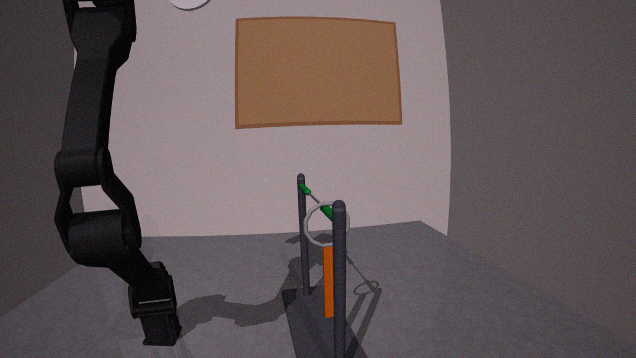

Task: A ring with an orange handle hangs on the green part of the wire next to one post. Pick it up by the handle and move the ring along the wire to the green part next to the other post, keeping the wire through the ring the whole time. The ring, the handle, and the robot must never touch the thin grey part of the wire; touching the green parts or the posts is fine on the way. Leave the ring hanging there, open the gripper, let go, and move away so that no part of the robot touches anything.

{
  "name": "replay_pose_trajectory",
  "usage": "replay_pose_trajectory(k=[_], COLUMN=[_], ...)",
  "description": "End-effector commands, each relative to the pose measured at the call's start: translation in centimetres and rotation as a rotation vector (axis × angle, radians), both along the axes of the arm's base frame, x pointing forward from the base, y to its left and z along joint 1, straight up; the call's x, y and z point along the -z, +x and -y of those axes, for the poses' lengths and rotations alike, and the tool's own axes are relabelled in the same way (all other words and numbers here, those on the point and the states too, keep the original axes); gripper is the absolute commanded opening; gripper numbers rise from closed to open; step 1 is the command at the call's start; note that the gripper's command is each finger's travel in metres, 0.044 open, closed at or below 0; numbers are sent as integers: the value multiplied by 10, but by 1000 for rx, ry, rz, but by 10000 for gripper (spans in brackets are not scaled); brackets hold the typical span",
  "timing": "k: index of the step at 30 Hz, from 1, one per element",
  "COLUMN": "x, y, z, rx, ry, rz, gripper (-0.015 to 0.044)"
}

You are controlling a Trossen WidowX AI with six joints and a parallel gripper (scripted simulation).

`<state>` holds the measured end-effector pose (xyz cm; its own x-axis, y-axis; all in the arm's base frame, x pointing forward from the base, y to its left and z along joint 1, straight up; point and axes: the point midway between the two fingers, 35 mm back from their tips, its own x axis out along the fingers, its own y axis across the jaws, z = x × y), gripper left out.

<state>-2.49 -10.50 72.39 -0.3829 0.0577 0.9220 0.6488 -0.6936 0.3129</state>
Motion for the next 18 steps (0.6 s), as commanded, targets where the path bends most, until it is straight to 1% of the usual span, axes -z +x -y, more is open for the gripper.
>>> replay_pose_trajectory(k=[1,4,9,13,18], x=[0,1,8,15,27], y=[0,-7,-26,-34,-34], z=[-1,-10,-49,-84,-127], rx=[4,65,292,484,720], ry=[0,-7,-32,-56,-91], rz=[1,13,58,99,153], gripper=[374,295,164,160,160])
